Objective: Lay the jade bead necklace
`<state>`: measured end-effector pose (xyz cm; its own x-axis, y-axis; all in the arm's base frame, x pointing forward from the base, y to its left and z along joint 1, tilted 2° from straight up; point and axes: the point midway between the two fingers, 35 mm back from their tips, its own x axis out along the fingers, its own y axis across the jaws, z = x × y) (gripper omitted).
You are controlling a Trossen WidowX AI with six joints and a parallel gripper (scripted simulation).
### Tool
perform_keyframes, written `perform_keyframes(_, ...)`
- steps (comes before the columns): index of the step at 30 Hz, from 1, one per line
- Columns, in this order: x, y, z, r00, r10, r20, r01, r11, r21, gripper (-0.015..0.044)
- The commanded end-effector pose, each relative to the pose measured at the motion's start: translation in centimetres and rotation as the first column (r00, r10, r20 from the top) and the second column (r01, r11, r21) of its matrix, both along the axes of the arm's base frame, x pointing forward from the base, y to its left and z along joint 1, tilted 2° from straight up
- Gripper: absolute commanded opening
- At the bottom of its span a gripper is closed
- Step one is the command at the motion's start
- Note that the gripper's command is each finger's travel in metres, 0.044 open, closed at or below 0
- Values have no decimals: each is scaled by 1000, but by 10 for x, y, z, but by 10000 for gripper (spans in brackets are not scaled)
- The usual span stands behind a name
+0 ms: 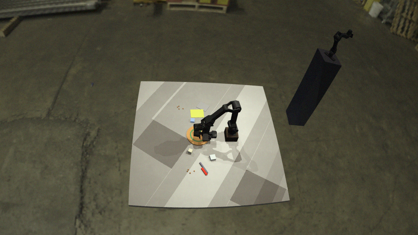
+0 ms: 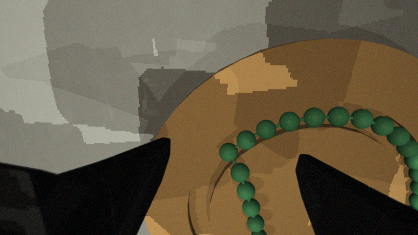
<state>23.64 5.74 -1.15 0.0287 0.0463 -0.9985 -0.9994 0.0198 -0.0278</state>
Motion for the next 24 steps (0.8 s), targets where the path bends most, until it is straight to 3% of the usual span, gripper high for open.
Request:
perform_keyframes(1,-2,-1,4,1000,-3,-6,3,1000,-1,420)
perform_keyframes(2,-1,0,1,1000,0,-4,0,1000,-1,440)
perform_keyframes(21,-1,0,5,1000,-3,-6,3,1000,-1,440)
perform_keyframes(24,-1,-1,7,989,-149,-13,149,989,1,361)
